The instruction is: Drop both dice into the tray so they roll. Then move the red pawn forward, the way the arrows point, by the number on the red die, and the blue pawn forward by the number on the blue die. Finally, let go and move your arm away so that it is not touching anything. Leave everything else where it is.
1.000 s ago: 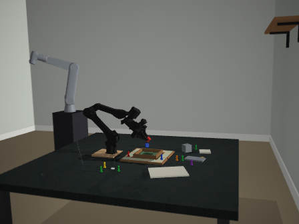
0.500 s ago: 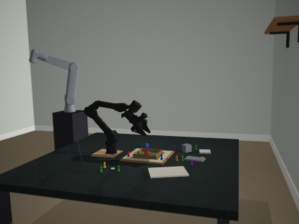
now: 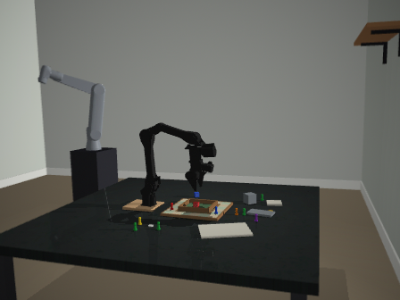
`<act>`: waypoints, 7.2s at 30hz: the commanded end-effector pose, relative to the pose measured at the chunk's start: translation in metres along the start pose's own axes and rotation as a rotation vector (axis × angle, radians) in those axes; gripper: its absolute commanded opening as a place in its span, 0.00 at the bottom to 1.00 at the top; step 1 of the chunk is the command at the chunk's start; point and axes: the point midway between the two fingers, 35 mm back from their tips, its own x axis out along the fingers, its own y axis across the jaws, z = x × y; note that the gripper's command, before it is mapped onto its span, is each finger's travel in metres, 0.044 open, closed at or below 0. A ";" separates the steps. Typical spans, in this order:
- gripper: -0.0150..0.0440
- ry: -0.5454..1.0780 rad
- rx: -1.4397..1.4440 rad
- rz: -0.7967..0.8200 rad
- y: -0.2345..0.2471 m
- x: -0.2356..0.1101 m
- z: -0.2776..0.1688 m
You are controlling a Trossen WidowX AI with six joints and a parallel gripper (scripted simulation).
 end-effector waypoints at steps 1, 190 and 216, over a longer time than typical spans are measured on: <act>1.00 0.000 0.000 0.000 0.000 0.000 0.000; 0.25 -0.776 -0.007 0.003 0.035 0.018 0.031; 0.57 -0.774 -0.014 0.004 0.033 0.005 0.014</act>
